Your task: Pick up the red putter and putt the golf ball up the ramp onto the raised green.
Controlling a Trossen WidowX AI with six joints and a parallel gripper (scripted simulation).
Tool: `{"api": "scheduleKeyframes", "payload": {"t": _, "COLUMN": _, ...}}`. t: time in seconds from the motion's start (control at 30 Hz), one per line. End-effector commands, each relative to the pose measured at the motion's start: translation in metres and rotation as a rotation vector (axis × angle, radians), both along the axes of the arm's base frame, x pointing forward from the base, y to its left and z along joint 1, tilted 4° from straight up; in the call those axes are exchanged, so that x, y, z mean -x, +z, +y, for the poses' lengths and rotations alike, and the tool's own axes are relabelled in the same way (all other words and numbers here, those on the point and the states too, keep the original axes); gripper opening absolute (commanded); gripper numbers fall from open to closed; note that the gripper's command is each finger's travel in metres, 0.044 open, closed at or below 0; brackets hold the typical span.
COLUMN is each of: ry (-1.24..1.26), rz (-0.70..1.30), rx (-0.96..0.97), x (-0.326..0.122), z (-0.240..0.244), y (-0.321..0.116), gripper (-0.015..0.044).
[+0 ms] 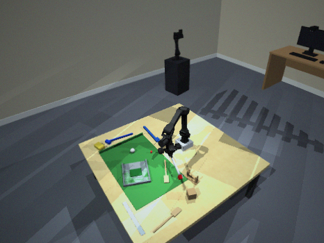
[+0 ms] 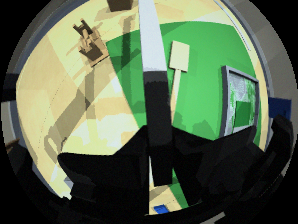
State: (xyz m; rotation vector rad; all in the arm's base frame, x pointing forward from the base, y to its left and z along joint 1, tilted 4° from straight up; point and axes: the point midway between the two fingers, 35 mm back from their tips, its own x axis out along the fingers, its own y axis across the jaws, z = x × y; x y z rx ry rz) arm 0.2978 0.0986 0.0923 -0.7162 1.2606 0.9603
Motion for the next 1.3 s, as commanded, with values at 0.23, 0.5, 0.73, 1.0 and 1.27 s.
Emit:
{"api": "scheduleKeyframes", "payload": {"t": 0.23, "ry": -0.304, "rz": 0.01, "rx": 0.041, "x": -0.013, "z": -0.062, "y": 0.006, "gripper": 0.0}}
{"api": "scheduleKeyframes", "payload": {"t": 0.5, "ry": -0.512, "rz": 0.014, "rx": 0.067, "x": -0.012, "z": -0.11, "y": 0.011, "gripper": 0.0}}
{"api": "scheduleKeyframes", "payload": {"t": 0.73, "ry": -0.683, "rz": 0.031, "rx": 0.086, "x": -0.006, "z": -0.147, "y": 0.014, "gripper": 0.0}}
{"api": "scheduleKeyframes", "payload": {"t": 1.0, "ry": -0.907, "rz": 0.061, "rx": 0.109, "x": 0.005, "z": -0.19, "y": 0.017, "gripper": 0.0}}
{"api": "scheduleKeyframes", "payload": {"t": 1.27, "ry": -1.132, "rz": 0.102, "rx": 0.131, "x": 0.024, "z": -0.233, "y": 0.019, "gripper": 0.0}}
